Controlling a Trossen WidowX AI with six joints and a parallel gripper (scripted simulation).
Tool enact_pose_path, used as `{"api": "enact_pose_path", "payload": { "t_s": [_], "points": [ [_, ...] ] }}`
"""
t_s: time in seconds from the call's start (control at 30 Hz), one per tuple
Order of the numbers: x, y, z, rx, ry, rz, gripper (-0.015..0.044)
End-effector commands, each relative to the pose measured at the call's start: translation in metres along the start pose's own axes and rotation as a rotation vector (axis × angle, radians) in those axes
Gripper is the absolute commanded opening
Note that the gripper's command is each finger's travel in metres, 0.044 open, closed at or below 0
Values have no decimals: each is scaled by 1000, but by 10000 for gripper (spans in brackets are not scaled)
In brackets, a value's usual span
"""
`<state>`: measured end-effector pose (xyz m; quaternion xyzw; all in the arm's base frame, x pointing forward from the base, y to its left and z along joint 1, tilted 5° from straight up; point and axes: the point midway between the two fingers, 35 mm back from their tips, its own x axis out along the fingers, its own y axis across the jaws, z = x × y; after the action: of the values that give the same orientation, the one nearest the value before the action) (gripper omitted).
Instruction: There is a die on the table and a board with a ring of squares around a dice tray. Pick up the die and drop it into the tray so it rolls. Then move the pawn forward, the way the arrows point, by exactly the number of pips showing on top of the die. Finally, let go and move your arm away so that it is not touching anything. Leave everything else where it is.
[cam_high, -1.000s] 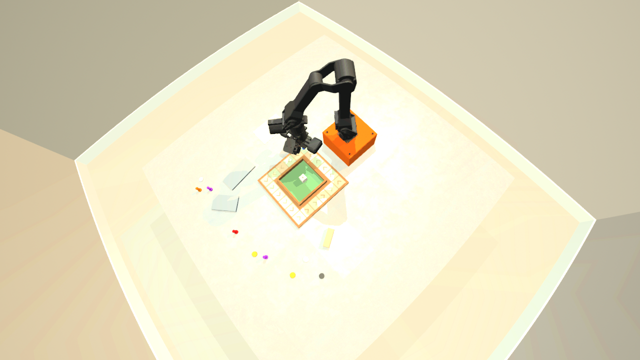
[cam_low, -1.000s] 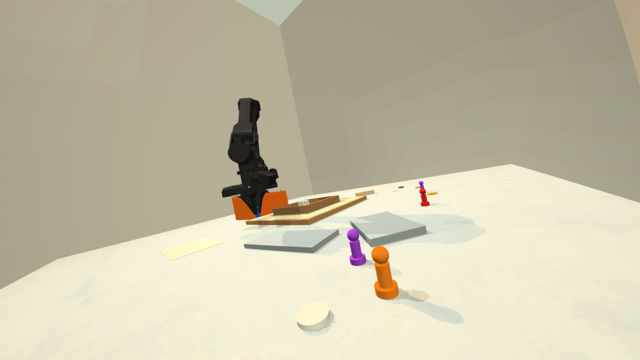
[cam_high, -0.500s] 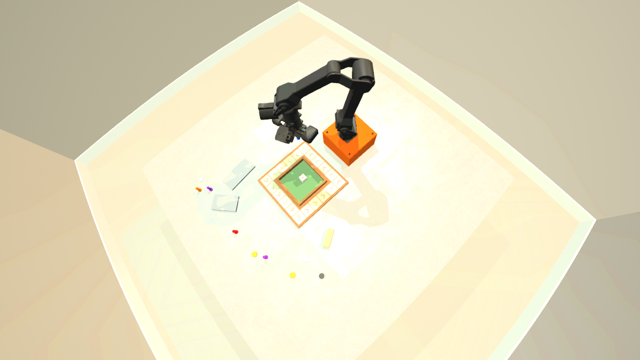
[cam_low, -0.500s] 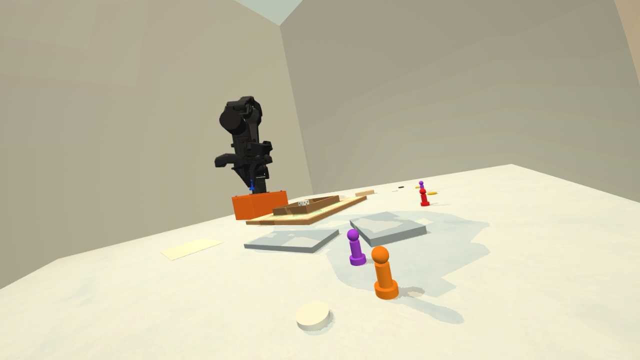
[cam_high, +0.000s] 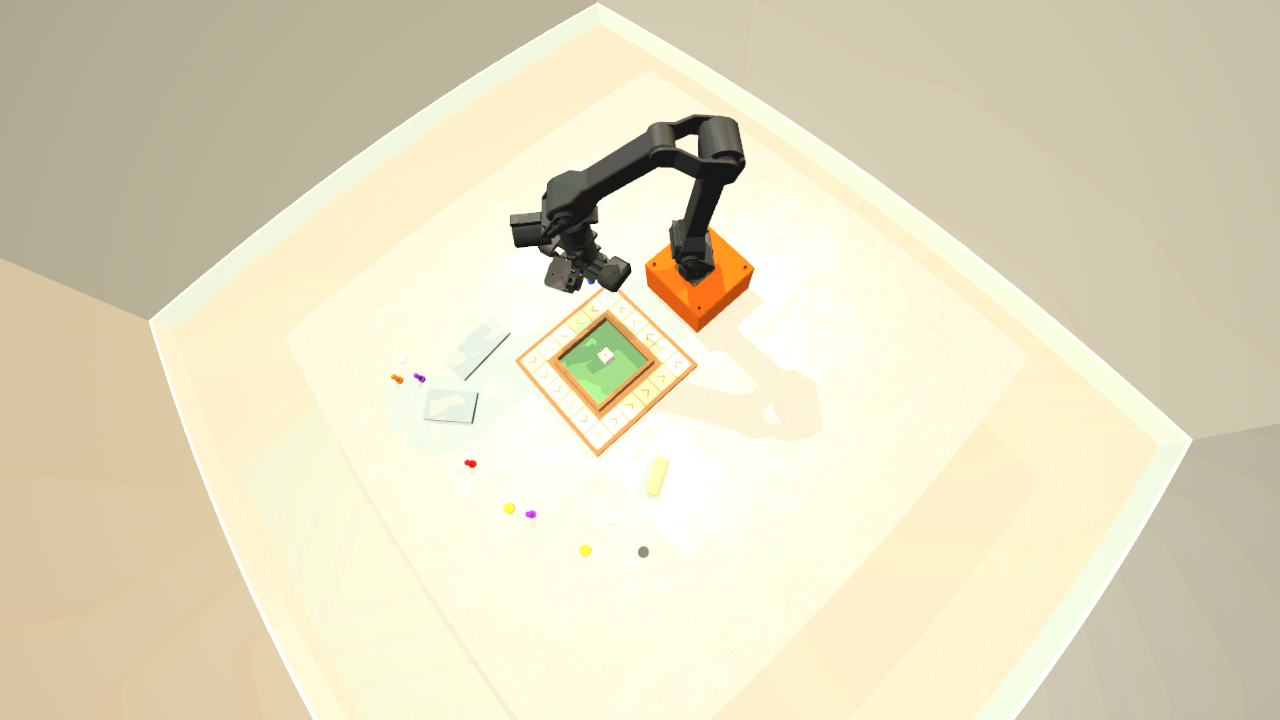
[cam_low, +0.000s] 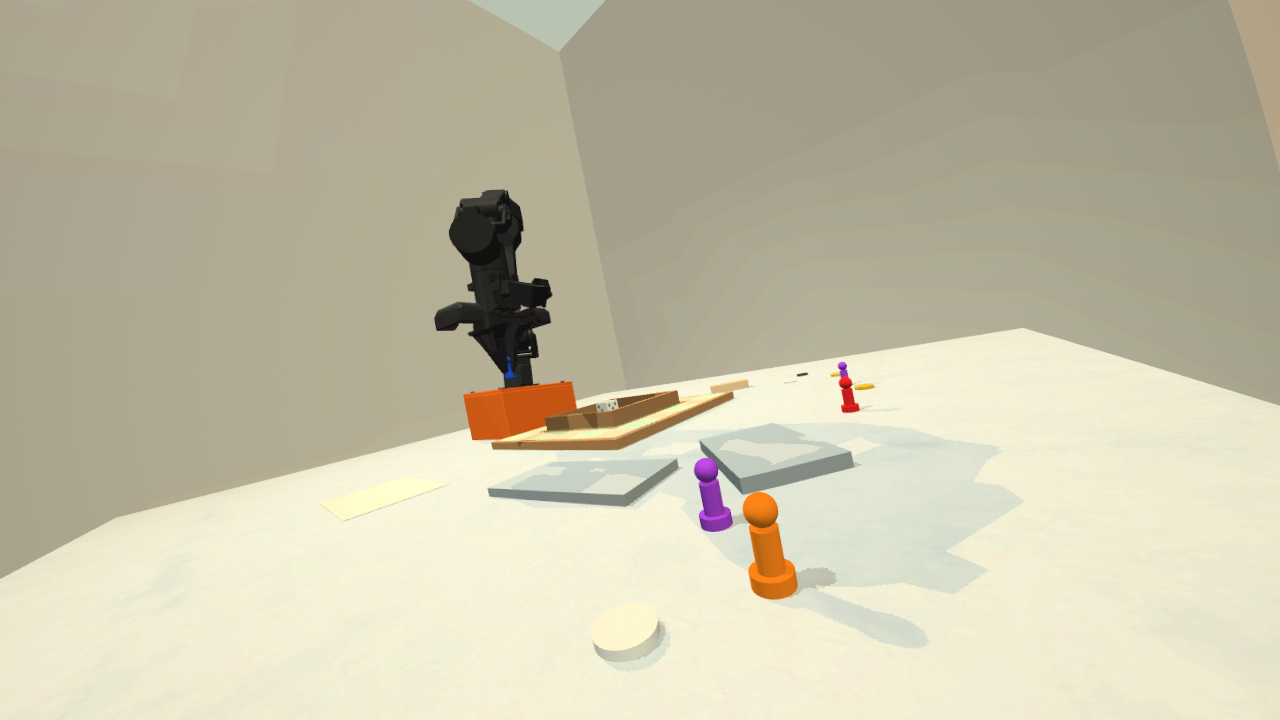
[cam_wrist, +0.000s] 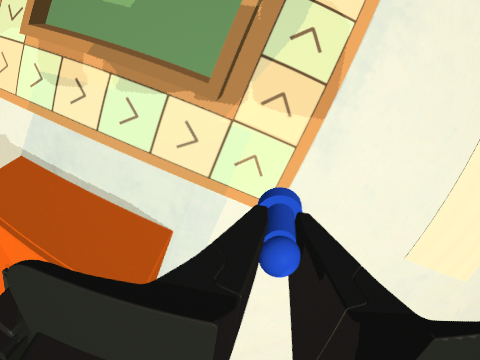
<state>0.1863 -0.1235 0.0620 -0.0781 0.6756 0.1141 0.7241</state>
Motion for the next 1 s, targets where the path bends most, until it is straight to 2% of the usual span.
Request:
{"api": "enact_pose_path", "payload": {
  "t_s": [0.0,0.13,0.33,0.57,0.97],
  "points": [
    [20,0,9,2,5,5,0],
    [42,2,19,2,4,5,0],
    [50,2,21,2,4,5,0],
    [78,2,20,2,4,6,0],
    [90,3,20,2,4,6,0]
  ]
}}
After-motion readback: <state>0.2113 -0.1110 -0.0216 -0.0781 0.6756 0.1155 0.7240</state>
